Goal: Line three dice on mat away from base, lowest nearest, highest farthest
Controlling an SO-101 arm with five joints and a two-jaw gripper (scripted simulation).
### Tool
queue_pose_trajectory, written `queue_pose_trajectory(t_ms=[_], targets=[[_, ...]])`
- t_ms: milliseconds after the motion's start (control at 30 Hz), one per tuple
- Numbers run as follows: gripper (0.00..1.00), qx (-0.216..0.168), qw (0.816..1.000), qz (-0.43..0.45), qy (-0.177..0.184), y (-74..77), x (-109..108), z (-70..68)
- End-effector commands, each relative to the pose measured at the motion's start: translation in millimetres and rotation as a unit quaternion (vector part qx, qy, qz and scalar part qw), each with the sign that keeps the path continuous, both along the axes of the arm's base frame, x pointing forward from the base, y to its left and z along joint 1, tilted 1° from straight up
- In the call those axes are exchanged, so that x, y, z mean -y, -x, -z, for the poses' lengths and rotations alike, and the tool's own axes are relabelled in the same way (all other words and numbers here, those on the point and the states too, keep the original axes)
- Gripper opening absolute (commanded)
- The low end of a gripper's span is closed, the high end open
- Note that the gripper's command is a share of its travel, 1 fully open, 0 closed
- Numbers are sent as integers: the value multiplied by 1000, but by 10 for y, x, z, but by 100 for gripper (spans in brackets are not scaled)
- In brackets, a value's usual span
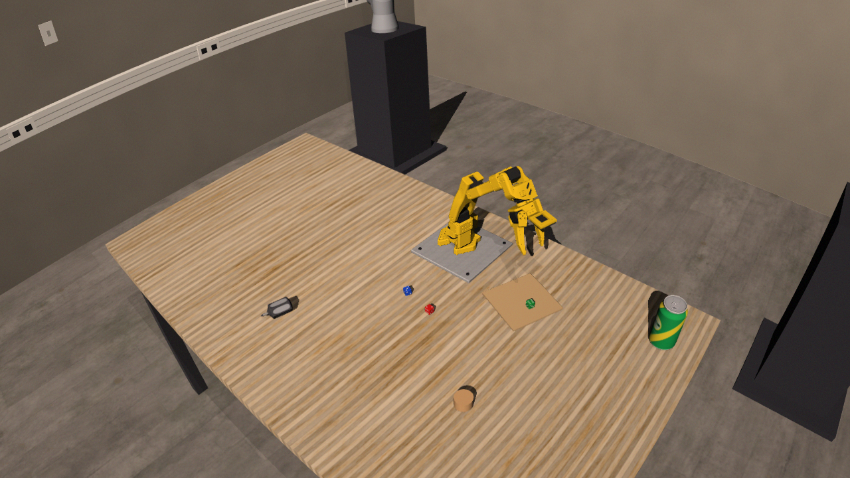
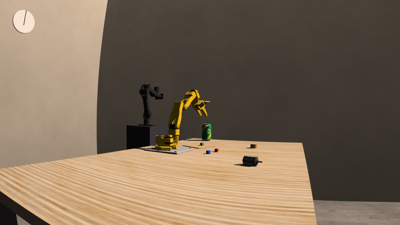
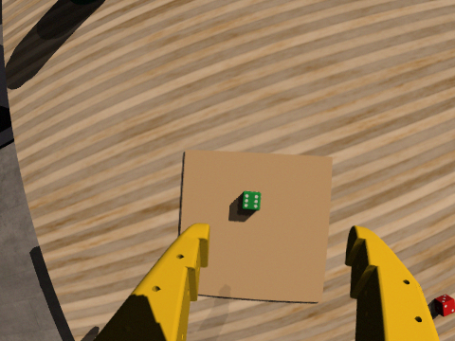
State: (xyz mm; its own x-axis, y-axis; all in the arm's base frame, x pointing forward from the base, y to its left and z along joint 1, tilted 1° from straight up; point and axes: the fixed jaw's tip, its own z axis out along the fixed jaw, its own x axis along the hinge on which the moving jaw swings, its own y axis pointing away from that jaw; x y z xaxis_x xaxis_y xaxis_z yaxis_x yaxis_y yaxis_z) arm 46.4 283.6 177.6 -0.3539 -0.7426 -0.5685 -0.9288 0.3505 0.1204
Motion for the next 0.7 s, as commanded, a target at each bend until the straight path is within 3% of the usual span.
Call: queue_pose_trajectory(t_ms=[0,400,667], targets=[[25,4,1000,-3,-24,24,38,-123],[25,2,1000,7,-23,-18,56,-126],[25,-11,997,75,-6,-297,183,-75]])
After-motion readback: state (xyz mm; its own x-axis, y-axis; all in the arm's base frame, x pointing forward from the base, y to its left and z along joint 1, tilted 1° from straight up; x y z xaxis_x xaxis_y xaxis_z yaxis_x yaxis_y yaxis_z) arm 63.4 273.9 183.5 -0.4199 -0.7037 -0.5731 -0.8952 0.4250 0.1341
